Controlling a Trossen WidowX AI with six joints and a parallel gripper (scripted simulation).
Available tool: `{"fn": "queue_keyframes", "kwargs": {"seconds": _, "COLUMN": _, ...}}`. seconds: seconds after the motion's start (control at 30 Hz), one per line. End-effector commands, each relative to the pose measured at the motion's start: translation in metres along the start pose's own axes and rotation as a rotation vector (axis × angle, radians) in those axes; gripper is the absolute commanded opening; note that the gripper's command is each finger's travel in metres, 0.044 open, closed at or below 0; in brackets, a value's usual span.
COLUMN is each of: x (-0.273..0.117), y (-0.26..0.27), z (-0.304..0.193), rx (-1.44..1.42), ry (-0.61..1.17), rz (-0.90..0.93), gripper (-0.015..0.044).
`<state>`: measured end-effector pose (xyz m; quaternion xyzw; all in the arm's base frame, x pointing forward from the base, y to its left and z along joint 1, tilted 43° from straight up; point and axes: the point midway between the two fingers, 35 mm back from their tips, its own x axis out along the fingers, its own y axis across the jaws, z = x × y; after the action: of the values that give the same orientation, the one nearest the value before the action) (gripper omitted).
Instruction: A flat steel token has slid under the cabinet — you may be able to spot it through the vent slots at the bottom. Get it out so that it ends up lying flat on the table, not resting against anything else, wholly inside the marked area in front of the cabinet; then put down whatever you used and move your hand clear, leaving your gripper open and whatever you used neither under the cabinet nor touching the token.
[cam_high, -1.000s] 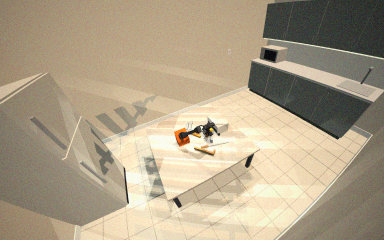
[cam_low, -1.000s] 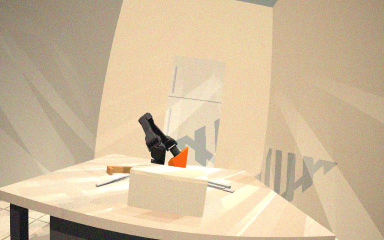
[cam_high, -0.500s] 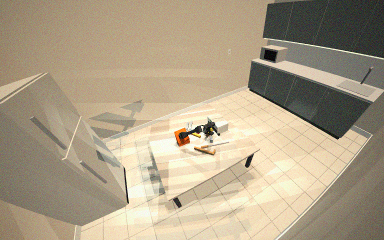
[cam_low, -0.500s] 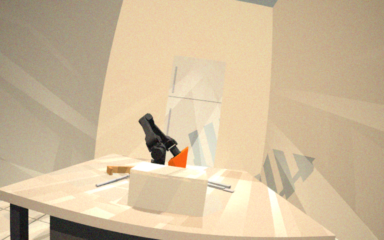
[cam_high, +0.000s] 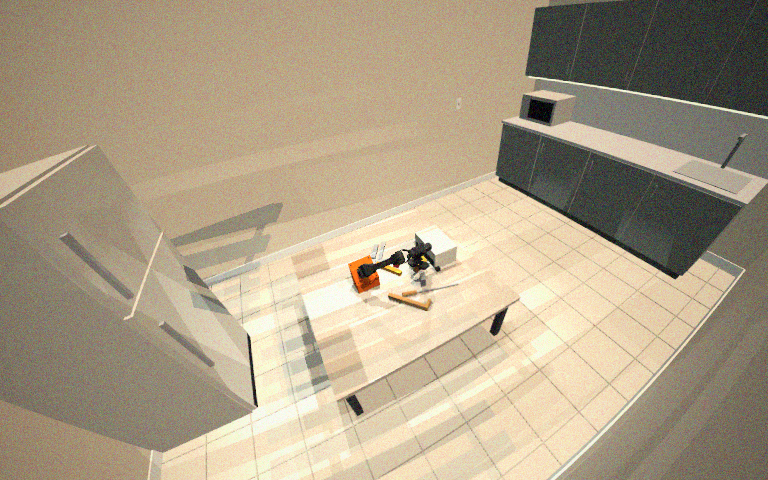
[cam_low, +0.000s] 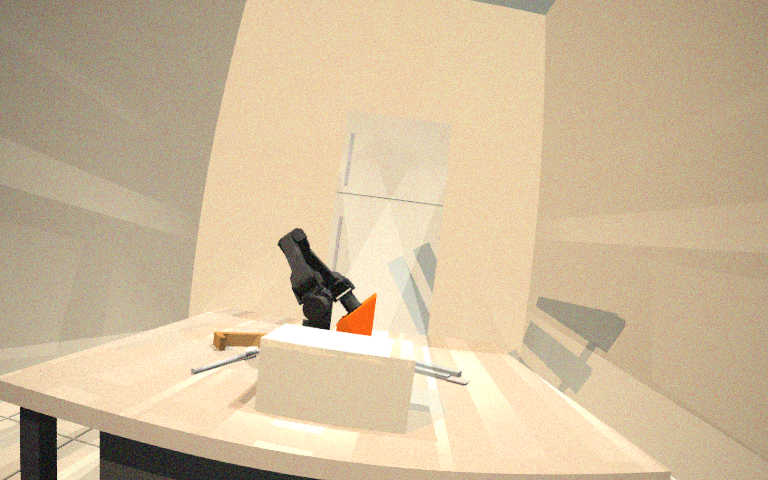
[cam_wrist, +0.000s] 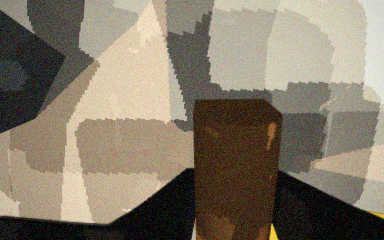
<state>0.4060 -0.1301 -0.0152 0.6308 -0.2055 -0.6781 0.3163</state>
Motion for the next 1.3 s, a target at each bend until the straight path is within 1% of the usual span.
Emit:
{"fn": "queue_keyframes", "kwargs": {"seconds": 0.0, "x": 0.0, "y": 0.0, "z": -0.005, "rx": 0.006, "ry": 0.002, "rz": 0.001, "gripper": 0.0}}
{"fn": "queue_keyframes", "kwargs": {"seconds": 0.77, "x": 0.001, "y": -0.024, "z": -0.008, "rx": 0.006, "ry": 0.002, "rz": 0.0, "gripper": 0.0}}
{"fn": "queue_keyframes", "kwargs": {"seconds": 1.27, "x": 0.001, "y": -0.024, "z": -0.003, "rx": 0.005, "ry": 0.002, "rz": 0.0, "gripper": 0.0}}
